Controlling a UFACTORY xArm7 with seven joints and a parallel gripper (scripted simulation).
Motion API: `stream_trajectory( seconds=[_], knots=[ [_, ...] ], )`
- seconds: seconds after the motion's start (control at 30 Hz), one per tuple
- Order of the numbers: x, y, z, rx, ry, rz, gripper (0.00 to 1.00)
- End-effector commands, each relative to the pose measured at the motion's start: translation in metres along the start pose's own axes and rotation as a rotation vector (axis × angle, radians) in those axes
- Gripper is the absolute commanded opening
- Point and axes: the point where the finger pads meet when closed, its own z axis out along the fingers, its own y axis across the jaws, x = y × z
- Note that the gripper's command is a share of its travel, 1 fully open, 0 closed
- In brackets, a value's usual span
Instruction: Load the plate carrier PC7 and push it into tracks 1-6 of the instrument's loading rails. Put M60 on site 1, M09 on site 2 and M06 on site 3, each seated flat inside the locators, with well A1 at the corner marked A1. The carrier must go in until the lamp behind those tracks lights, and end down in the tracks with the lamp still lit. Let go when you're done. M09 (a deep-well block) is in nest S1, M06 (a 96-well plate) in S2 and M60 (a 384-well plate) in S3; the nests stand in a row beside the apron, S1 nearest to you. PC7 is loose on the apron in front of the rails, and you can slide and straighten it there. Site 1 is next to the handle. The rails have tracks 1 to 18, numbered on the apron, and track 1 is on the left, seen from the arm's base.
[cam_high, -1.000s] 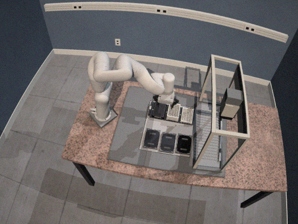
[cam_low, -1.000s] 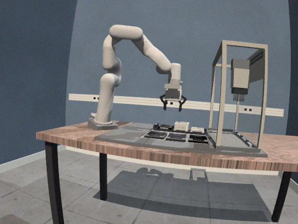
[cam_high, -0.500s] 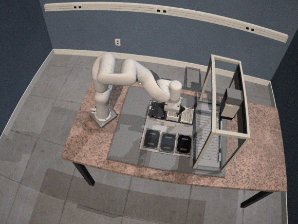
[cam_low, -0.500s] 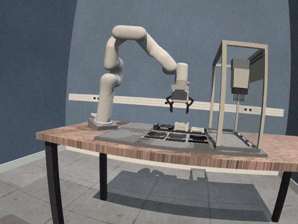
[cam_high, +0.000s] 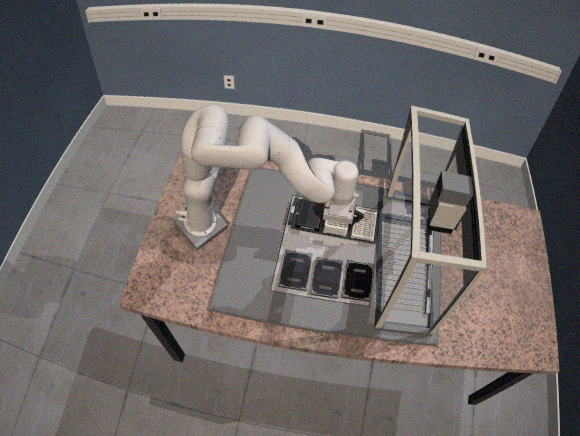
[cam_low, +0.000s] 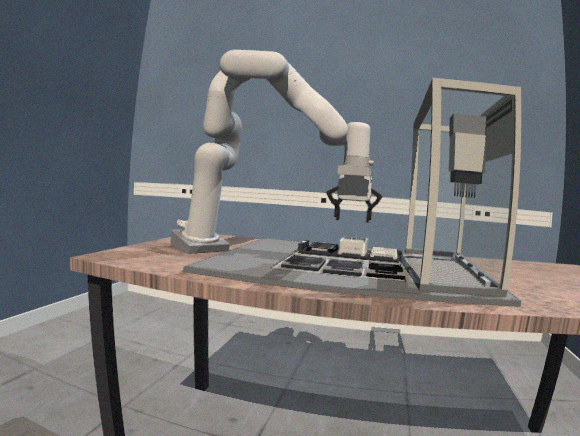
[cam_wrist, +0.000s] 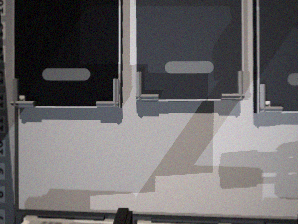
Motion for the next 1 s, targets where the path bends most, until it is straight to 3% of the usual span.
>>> stream_trajectory(
  seconds=[0.0,0.97],
  knots=[
    [0.0,-0.001,-0.001,0.004,0.0,0.0,1.0],
    [0.0,-0.001,0.04,0.004,0.0,0.0,1.0]
  ],
)
